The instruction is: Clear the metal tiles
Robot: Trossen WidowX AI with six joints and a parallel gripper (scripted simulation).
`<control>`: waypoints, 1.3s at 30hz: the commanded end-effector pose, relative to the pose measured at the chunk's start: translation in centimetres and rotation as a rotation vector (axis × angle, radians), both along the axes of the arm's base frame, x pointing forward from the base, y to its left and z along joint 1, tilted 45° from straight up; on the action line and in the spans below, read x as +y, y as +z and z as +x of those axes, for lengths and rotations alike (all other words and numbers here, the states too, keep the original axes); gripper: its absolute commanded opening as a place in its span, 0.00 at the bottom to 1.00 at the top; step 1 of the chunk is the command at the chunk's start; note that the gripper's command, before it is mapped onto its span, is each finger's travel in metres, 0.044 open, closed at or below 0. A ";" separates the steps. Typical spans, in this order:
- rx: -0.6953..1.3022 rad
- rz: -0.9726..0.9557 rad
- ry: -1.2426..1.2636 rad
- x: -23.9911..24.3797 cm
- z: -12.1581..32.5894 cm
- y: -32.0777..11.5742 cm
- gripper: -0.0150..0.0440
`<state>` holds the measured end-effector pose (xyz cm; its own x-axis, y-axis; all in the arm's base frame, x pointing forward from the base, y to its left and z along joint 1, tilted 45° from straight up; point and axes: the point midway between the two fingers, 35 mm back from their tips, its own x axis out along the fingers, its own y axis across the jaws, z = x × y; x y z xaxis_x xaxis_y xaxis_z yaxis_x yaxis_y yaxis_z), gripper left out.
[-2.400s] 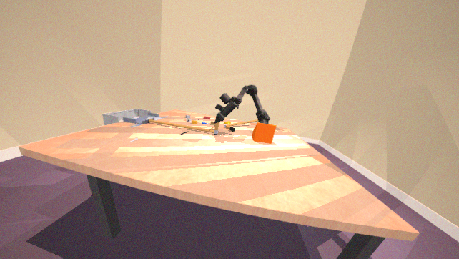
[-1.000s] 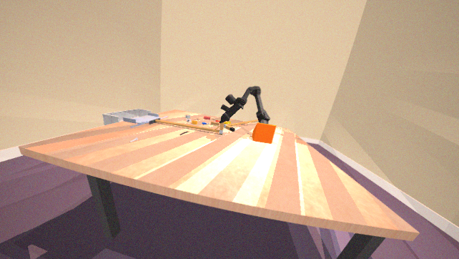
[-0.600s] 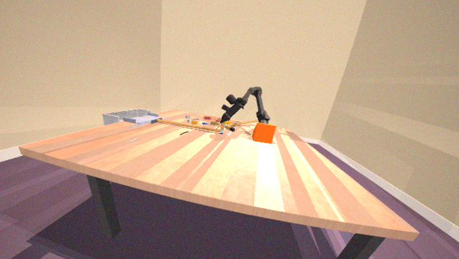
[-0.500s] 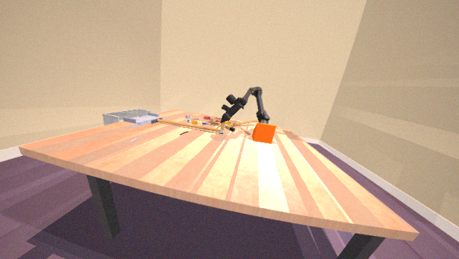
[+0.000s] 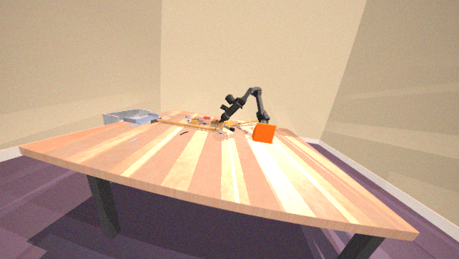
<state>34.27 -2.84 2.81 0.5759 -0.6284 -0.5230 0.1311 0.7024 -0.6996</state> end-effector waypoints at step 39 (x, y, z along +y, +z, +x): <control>-0.023 -0.001 0.005 -1.2 6.7 1.2 0.25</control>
